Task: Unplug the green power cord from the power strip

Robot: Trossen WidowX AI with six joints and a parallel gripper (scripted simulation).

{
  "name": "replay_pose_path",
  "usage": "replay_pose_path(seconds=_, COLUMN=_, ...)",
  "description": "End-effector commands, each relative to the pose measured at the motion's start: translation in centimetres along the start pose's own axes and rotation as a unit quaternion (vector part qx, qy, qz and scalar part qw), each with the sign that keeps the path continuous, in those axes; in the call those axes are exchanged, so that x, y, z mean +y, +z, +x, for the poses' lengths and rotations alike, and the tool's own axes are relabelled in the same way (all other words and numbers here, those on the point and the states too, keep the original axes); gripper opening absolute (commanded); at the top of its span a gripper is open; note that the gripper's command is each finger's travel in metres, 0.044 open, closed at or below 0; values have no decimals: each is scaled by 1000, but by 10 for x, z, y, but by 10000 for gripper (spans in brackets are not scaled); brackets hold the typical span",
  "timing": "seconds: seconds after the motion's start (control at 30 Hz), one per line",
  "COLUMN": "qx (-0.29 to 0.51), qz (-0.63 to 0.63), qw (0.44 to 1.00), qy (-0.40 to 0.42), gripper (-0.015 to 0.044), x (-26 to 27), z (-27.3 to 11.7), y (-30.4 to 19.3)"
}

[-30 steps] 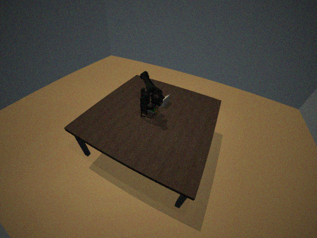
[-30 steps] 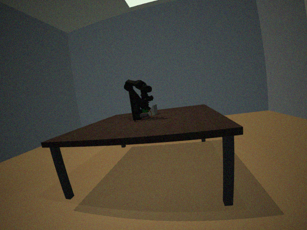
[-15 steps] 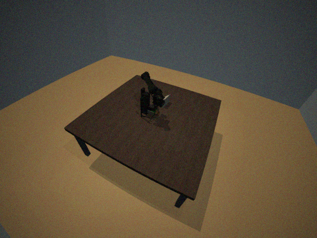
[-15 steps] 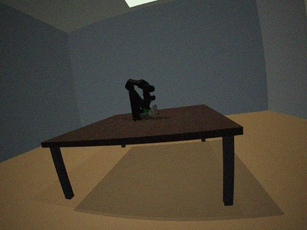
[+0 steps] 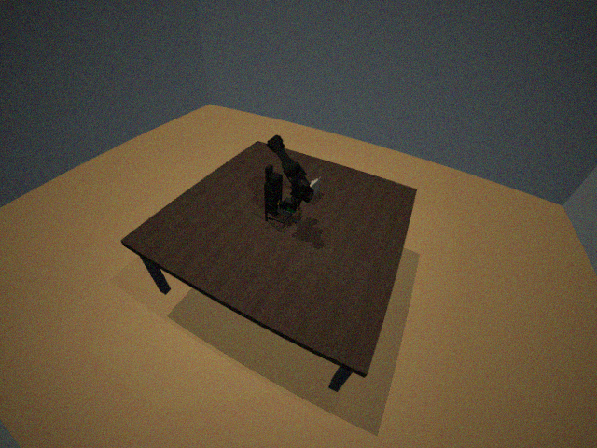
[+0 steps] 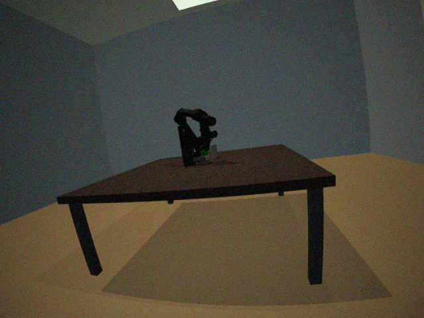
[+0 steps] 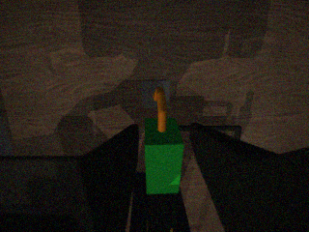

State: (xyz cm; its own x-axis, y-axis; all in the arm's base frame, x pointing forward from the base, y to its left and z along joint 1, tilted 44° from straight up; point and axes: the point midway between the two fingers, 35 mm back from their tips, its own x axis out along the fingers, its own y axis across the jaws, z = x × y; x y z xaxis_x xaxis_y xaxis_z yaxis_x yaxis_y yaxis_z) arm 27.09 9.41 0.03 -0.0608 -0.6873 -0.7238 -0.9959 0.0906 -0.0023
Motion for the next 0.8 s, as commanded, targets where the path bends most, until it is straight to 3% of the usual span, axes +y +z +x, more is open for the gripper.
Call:
replay_pose_path(seconds=0.0, qx=-1, qz=-1, qw=1000, qy=-1, gripper=263, x=0, z=0, y=-1)
replay_pose_path(seconds=0.23, qx=-2, qz=-1, qw=1000, qy=-2, gripper=440, x=-2, z=-5, y=19)
replay_pose_path(seconds=0.37, qx=-3, qz=-1, qw=1000, qy=-2, gripper=440, x=0, z=-13, y=57)
replay_pose_path(seconds=0.77, qx=-3, qz=-1, qw=1000, qy=-2, gripper=440, x=0, z=-13, y=59)
